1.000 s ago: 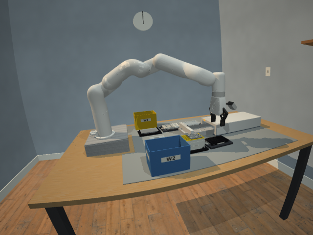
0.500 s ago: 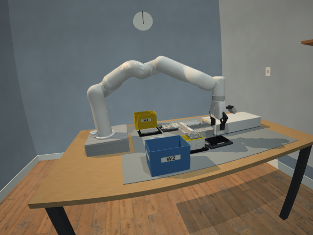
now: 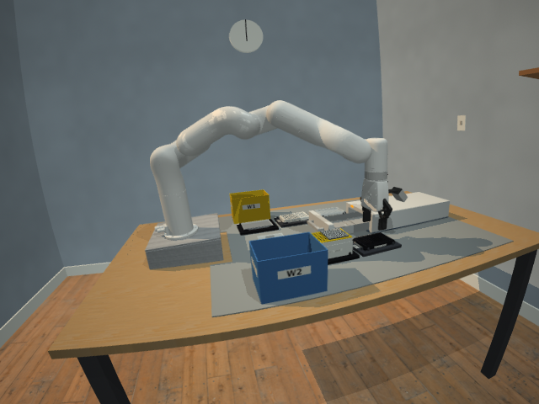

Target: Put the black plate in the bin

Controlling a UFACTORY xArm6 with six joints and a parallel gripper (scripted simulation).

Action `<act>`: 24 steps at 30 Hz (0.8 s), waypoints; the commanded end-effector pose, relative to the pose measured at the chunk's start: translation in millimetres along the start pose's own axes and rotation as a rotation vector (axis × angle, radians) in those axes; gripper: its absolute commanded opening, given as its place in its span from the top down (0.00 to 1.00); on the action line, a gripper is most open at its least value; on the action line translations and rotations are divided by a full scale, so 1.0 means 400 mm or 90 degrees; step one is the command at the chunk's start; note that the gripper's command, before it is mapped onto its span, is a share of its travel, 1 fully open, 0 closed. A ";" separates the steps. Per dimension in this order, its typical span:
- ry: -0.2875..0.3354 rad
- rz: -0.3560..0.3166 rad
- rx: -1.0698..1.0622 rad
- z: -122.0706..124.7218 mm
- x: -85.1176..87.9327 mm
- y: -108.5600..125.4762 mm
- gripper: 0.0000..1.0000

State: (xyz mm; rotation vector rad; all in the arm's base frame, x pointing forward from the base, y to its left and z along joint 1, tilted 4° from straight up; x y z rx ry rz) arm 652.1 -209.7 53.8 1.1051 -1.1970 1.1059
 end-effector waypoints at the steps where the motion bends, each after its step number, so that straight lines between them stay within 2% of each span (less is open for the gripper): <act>1: 0.001 0.004 0.000 0.001 -0.007 -0.004 0.00; 17: 0.001 0.004 0.000 0.001 -0.070 -0.004 0.00; 24: 0.001 0.004 0.000 0.001 -0.080 -0.004 0.00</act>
Point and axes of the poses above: the point where the finger pads meet when closed, its own x axis back along the fingers, its own z axis across the jaws, y = z × x, the point moved 7 cm from there along x, back along the fingers, and after that the axes turned 7 degrees about -x, right-handed, at the moved point
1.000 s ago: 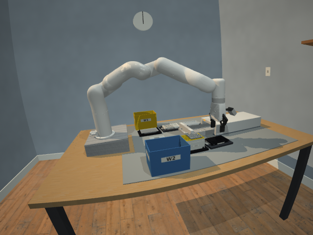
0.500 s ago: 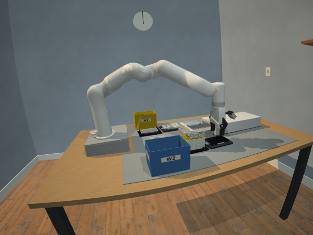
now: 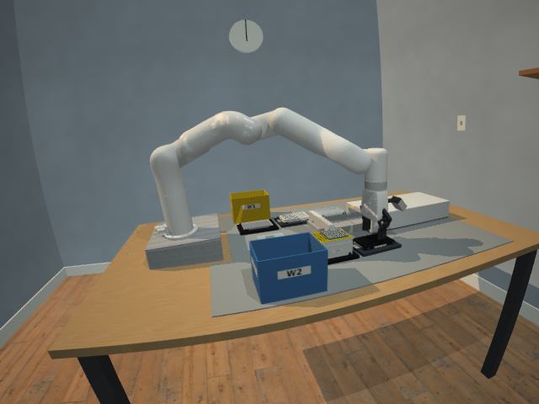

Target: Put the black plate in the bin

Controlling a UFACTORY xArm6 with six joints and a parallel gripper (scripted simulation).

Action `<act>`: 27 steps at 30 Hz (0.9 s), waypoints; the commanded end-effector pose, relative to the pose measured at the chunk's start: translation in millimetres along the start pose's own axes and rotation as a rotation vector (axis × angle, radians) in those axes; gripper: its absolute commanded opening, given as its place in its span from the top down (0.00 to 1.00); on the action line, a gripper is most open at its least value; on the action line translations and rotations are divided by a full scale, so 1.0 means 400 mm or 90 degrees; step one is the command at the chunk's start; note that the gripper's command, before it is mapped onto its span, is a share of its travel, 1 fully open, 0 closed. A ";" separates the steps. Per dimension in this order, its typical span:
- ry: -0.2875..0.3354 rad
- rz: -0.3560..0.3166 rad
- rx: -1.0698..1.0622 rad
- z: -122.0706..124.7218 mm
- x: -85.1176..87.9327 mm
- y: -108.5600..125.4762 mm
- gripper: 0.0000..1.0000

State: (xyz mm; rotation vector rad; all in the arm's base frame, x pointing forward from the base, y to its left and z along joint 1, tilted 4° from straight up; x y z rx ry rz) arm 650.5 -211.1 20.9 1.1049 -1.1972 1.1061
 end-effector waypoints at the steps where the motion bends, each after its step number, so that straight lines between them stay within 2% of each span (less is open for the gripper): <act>1: 0.001 0.004 0.000 0.001 0.002 -0.004 0.00; 12: 0.001 0.004 0.000 0.001 0.002 -0.004 0.00; 27: 0.001 0.004 0.000 0.001 -0.023 -0.004 0.00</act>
Point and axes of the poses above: the point where the finger pads meet when closed, its own x axis back along the fingers, its own z axis across the jaws, y = z × x, the point moved 7 cm from there along x, back along the fingers, and after that the axes turned 7 degrees about -x, right-handed, at the moved point
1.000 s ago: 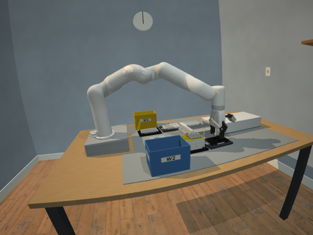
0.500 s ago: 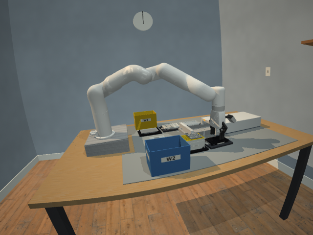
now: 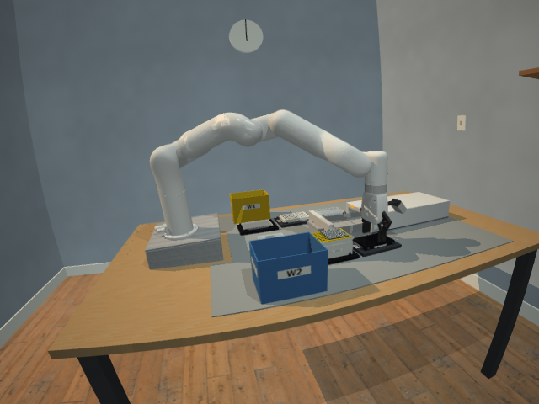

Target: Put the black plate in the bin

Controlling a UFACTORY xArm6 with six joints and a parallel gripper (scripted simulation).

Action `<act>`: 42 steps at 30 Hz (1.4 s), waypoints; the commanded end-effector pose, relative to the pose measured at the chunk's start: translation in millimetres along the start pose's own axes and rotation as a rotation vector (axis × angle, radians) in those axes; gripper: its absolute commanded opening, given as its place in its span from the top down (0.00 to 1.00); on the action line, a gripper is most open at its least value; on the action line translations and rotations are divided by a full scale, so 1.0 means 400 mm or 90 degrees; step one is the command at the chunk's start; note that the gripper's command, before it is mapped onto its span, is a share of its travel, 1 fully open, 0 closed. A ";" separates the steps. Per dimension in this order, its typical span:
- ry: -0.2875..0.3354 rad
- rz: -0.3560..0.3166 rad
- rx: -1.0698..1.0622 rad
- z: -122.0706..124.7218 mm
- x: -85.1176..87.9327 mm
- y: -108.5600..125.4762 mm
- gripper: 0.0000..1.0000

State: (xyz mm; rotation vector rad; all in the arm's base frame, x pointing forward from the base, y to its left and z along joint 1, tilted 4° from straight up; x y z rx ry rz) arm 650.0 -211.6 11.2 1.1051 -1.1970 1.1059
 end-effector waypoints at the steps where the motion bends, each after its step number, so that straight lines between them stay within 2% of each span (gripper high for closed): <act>1: 0.001 0.004 0.000 0.001 0.002 -0.004 0.00; 17: 0.001 0.004 0.000 0.001 -0.023 -0.004 0.00; 36: 0.001 0.004 0.000 0.001 -0.023 -0.004 0.00; 37: 0.001 0.004 0.000 0.001 -0.022 -0.004 1.00; 42: 0.001 0.004 0.000 0.001 -0.021 -0.004 1.00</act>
Point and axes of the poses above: the point where the finger pads meet when closed, its own x axis back along the fingers, its own z axis across the jaws, y = z × x, the point moved 7 cm from there along x, back along the fingers, and after that the axes turned 7 degrees about -x, right-handed, at the moved point
